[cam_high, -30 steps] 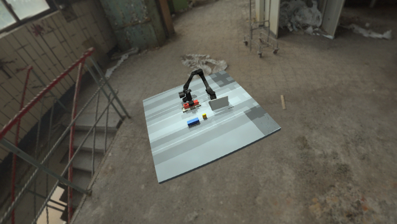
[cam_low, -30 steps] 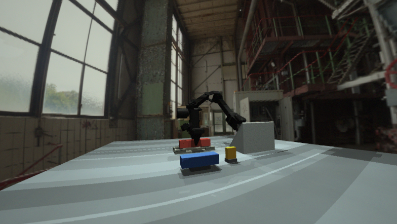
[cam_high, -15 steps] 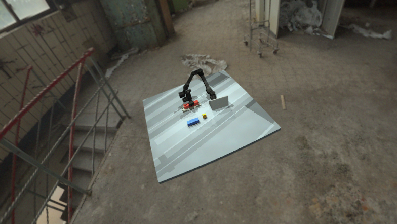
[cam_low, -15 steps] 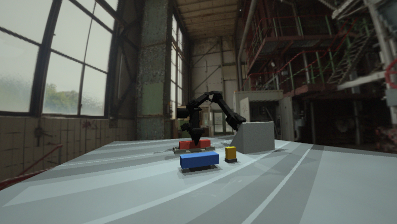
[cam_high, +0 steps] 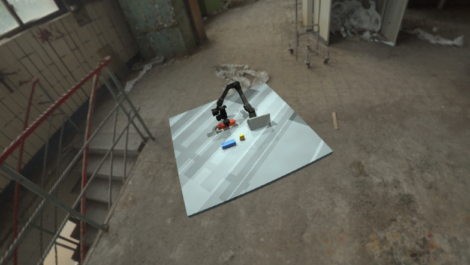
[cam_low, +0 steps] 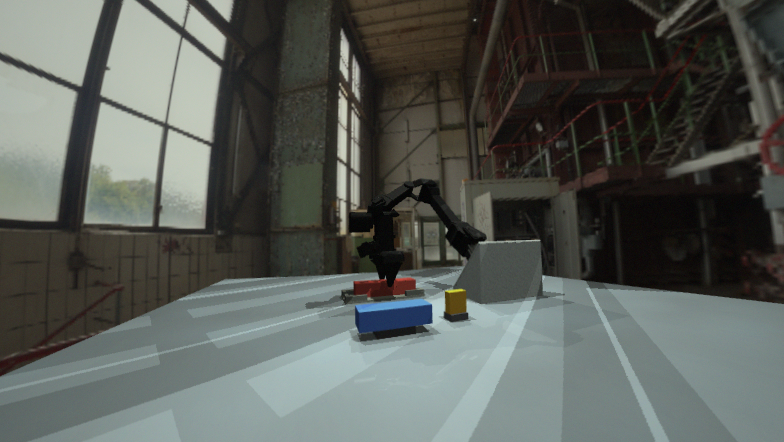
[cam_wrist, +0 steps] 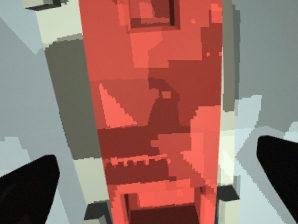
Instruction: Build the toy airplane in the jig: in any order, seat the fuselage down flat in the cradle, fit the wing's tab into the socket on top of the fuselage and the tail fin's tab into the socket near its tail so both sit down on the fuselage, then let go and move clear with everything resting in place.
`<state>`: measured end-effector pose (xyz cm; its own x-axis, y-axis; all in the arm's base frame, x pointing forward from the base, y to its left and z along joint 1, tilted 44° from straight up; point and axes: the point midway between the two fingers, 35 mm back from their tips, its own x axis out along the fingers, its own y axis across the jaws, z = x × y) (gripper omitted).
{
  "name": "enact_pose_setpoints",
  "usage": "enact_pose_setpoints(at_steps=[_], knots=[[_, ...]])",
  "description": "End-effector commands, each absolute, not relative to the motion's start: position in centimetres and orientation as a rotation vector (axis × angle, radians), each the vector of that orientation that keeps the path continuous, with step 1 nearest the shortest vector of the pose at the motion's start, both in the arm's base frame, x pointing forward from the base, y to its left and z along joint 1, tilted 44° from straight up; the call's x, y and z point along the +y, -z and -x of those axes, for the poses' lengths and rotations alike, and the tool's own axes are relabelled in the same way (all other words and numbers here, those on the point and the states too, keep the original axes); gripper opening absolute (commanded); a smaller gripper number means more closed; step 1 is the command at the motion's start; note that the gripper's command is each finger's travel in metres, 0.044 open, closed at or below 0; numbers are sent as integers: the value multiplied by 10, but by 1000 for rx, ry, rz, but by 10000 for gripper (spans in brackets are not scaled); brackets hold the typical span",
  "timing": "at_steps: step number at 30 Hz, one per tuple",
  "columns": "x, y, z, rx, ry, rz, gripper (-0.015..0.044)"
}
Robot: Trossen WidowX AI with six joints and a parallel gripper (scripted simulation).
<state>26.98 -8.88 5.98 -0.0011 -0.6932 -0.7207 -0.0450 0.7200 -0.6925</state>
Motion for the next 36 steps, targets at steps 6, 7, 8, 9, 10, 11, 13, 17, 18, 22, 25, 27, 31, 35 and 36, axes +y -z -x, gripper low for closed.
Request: enact_pose_setpoints(at_steps=[6, 7, 8, 9, 10, 11, 13, 17, 18, 22, 25, 27, 31, 35, 36], knots=[[-19, -131, -271, 1491, 558, 637, 440], [-17, -133, -270, 1492, 559, 639, 440], [-16, -132, -272, 1492, 559, 639, 440], [-16, -131, -274, 1492, 559, 638, 440], [-16, -131, -274, 1492, 559, 638, 440], [-16, -131, -274, 1492, 559, 638, 440], [-17, -130, -275, 1494, 555, 643, 440], [-11, -124, -282, 1495, 545, 649, 440], [-6, -119, -286, 1495, 540, 651, 440], [33, -88, -309, 1492, 513, 665, 440], [66, -58, -322, 1491, 501, 668, 440], [89, -37, -326, 1492, 504, 659, 440], [133, 9, -326, 1494, 516, 644, 440], [170, 57, -316, 1493, 536, 633, 440], [175, 64, -314, 1493, 539, 632, 440]])
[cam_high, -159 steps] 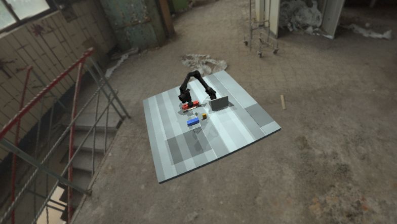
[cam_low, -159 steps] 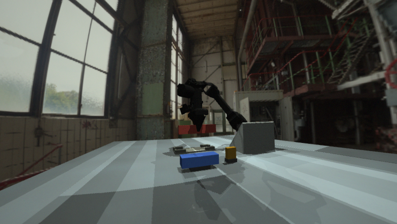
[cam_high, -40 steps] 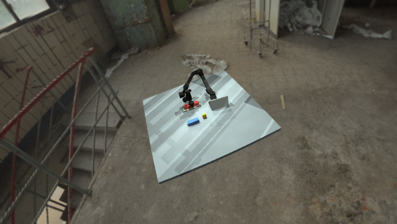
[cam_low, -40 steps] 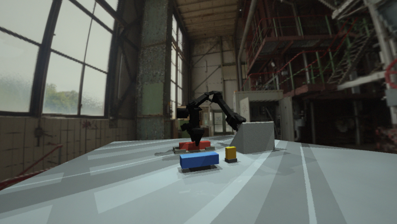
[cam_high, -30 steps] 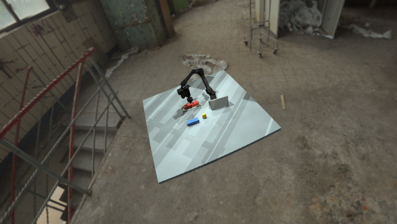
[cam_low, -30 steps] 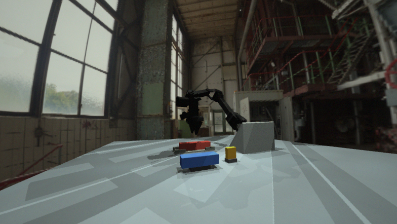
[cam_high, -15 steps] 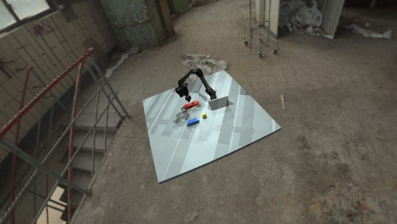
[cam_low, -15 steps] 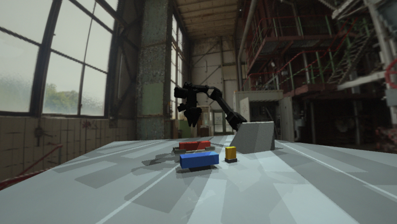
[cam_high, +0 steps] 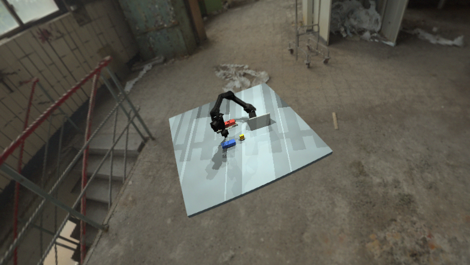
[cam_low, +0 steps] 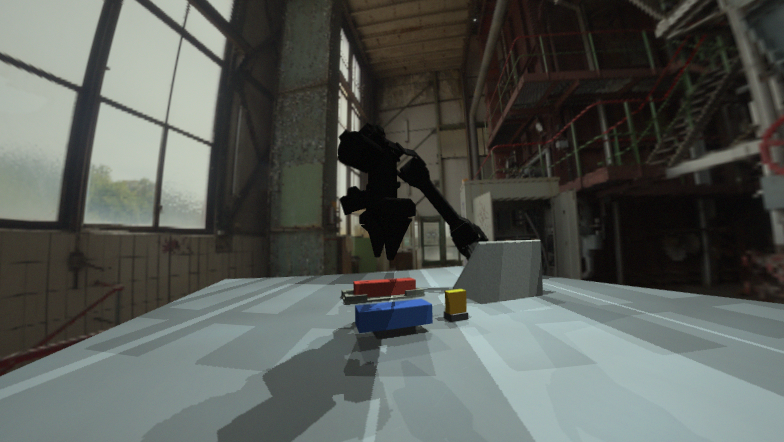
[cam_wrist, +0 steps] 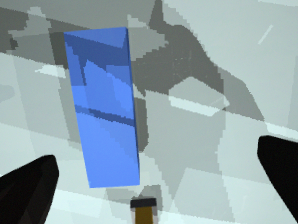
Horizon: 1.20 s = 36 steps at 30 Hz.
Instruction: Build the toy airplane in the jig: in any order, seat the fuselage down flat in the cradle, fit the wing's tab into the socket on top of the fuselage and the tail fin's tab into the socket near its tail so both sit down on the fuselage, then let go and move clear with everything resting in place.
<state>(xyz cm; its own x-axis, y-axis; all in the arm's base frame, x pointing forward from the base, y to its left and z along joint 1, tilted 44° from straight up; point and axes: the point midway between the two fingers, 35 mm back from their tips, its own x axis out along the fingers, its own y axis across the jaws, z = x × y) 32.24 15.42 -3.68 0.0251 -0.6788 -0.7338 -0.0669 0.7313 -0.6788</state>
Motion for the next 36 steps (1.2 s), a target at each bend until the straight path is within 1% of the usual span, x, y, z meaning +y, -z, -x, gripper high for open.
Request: enact_pose_setpoints(at_steps=[1, 8, 13, 36], knots=[[176, 66, -314, 1493, 540, 632, 440], [176, 66, -314, 1493, 540, 632, 440], [148, 96, -315, 1492, 541, 633, 440], [121, 124, -316, 1491, 543, 634, 440]])
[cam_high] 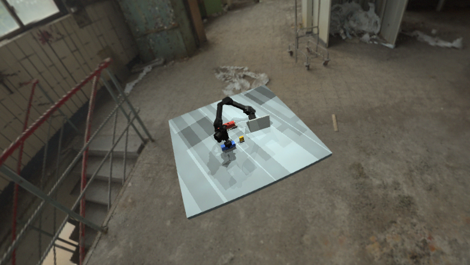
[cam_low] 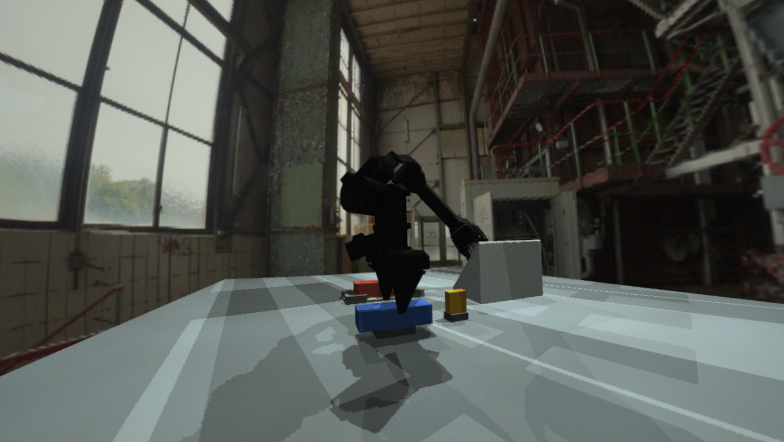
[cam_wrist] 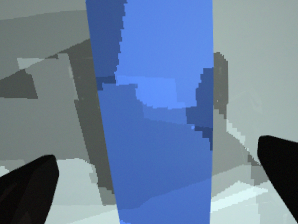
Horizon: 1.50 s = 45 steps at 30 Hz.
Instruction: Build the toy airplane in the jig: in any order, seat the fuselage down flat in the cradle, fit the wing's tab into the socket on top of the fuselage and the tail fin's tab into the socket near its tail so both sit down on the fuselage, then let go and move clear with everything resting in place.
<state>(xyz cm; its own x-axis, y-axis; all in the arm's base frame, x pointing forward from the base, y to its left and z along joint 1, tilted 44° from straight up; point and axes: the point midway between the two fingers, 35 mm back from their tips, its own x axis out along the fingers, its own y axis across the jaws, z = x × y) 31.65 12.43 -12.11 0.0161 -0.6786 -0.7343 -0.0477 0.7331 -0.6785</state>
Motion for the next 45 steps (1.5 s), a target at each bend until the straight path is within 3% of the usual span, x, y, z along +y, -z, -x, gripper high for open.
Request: enact_pose_setpoints(at_steps=[1, 14, 23, 30, 36, 45], knots=[[120, 126, -316, 1491, 543, 634, 440], [107, 139, -316, 1490, 544, 635, 440], [107, 139, -316, 1490, 544, 635, 204], [107, 139, -316, 1490, 544, 635, 157], [115, 134, -319, 1470, 520, 618, 0], [133, 121, -322, 1460, 503, 608, 0]])
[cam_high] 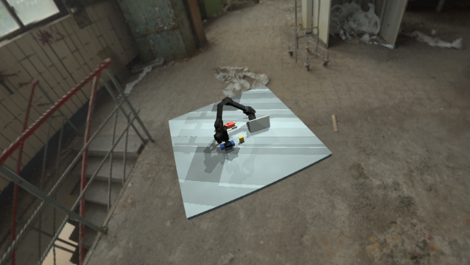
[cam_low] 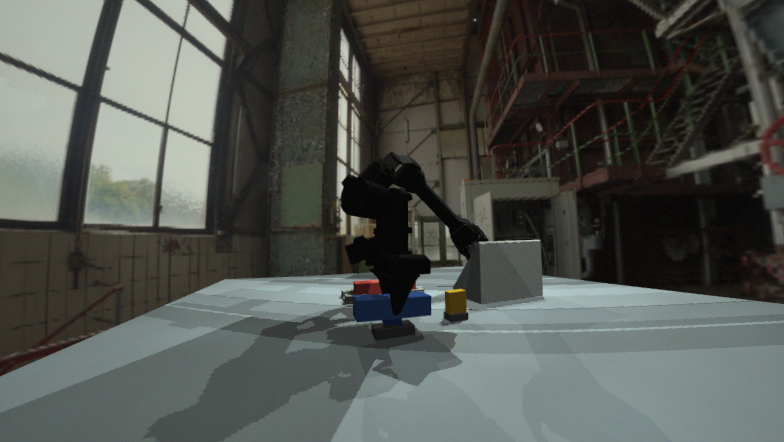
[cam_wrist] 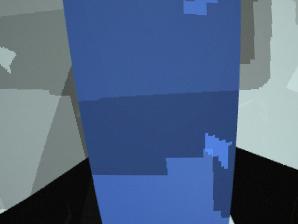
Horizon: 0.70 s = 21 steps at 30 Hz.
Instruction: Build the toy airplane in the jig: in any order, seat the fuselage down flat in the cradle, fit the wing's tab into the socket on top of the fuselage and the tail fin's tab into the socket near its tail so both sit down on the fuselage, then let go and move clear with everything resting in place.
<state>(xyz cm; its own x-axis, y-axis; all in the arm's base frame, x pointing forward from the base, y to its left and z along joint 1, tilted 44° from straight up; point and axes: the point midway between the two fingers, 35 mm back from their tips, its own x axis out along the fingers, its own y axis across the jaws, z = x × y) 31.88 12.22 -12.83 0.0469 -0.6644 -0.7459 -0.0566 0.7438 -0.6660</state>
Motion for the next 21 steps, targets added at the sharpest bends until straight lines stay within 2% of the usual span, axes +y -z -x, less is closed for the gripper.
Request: enact_pose_setpoints(at_steps=[1, 21], knots=[[135, 119, -323, 1461, 504, 608, 0], [175, 74, -319, 1483, 522, 621, 0]])
